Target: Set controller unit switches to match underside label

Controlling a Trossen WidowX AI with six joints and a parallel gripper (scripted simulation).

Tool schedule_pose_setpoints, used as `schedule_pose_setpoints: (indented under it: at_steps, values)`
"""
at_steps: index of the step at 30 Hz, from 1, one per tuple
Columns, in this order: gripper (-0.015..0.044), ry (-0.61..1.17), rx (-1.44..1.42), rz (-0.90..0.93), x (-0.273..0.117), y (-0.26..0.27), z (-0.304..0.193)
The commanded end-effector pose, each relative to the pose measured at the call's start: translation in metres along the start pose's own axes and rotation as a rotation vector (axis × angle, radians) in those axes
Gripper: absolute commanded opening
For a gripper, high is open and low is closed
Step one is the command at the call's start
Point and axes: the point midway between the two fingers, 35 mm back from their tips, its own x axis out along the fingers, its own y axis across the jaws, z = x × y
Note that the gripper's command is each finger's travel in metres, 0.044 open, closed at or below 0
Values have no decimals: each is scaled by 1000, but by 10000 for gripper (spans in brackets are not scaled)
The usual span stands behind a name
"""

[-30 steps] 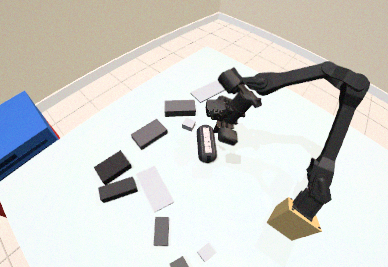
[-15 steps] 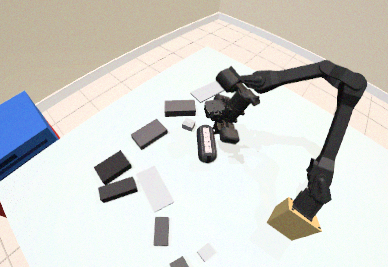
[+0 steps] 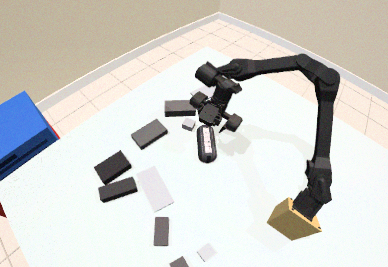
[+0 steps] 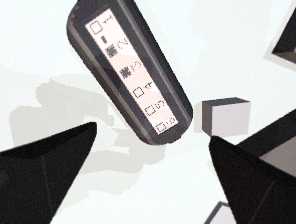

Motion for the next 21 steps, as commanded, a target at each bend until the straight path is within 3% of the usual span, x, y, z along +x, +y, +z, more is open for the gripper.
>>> schedule_pose_setpoints:
  at_steps: [1, 21]
  values:
    - [440, 67, -651, 134, 1, -22, -5]
    - [440, 68, -665, 137, 5, -23, -5]
